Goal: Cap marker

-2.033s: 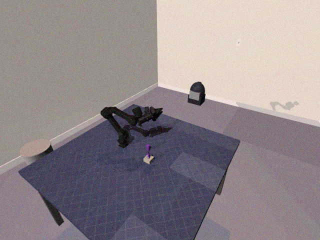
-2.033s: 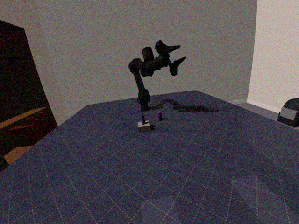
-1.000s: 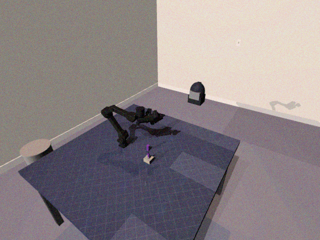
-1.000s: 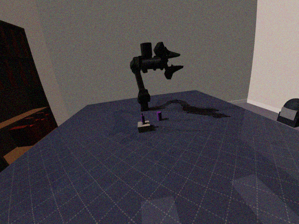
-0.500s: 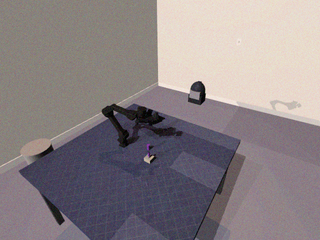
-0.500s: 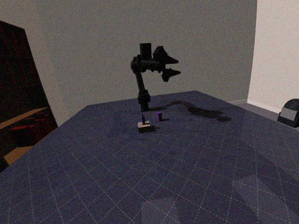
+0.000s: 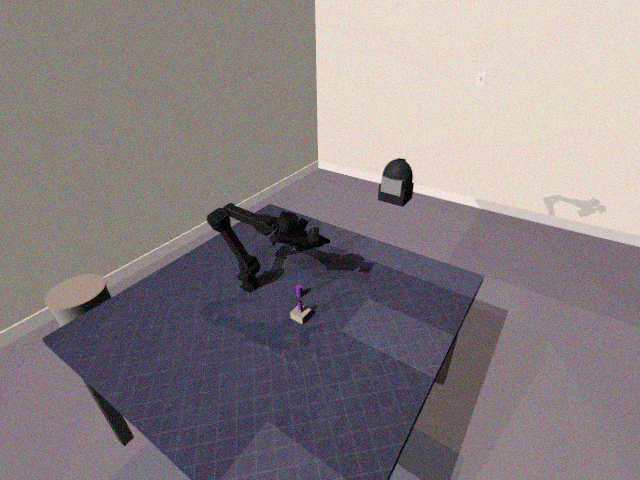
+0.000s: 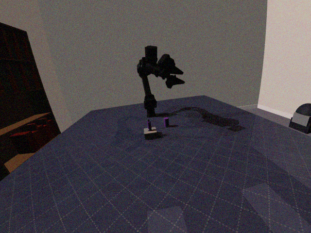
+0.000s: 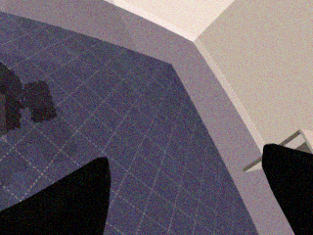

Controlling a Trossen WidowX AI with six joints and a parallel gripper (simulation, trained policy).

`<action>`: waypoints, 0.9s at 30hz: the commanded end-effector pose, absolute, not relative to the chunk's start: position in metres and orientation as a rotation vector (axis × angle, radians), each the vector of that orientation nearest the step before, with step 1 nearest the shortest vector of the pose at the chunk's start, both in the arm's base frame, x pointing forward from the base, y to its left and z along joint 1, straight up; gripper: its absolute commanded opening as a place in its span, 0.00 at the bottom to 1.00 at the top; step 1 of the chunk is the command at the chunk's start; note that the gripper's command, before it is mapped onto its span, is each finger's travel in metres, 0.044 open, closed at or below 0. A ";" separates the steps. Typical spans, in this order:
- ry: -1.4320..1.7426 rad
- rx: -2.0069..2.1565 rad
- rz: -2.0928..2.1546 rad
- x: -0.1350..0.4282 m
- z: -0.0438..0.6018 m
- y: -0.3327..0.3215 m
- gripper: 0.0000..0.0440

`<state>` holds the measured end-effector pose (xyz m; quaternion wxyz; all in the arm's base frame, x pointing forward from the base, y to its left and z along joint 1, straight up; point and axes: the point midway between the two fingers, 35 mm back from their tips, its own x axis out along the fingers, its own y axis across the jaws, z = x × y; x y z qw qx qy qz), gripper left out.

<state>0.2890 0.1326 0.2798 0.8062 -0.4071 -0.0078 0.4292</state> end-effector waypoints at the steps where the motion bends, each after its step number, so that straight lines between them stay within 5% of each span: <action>1: 0.021 -0.881 0.921 0.289 0.275 0.129 0.72; 27: 0.345 -0.910 0.983 0.277 0.231 0.102 0.72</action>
